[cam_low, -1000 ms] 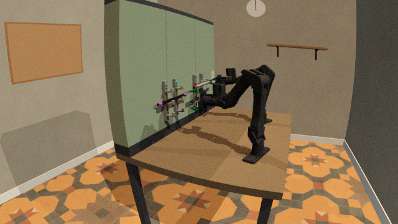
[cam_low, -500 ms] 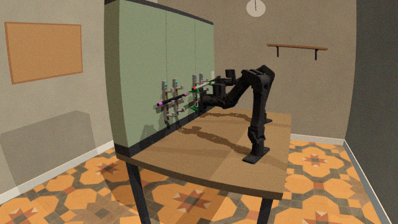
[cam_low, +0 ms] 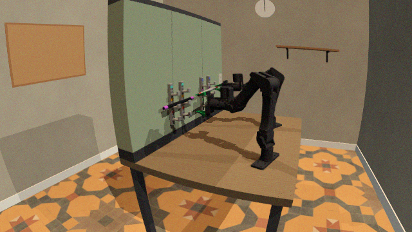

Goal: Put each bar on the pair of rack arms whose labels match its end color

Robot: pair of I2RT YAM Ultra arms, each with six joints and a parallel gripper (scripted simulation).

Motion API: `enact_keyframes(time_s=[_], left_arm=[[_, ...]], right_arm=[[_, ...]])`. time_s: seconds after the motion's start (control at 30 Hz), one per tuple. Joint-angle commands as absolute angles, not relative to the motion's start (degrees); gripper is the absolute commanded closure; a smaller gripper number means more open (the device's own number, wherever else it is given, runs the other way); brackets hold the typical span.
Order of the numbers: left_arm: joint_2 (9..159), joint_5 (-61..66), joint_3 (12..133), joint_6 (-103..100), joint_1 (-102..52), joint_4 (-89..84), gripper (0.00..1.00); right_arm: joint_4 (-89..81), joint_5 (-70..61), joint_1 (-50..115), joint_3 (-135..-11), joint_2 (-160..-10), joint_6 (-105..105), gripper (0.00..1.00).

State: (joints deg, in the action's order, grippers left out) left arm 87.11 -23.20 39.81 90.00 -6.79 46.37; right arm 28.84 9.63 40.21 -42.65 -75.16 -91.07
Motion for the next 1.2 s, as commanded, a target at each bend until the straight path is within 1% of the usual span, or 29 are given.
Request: enact_keyframes(time_s=[0.0,0.43,1.17], left_arm=[[87.12,-23.65,39.65,89.99,-7.34,47.45,0.00],[87.12,-23.65,39.65,89.99,-7.34,47.45,0.00],[87.12,-23.65,39.65,89.99,-7.34,47.45,0.00]], right_arm=[[33.05,11.80,41.44,-42.34,-75.57,-89.90,1.00],[38.59,16.91,46.58,-40.14,-79.02,-89.83,1.00],[41.83,22.57,52.16,-40.96,-82.92,-89.92,1.00]])
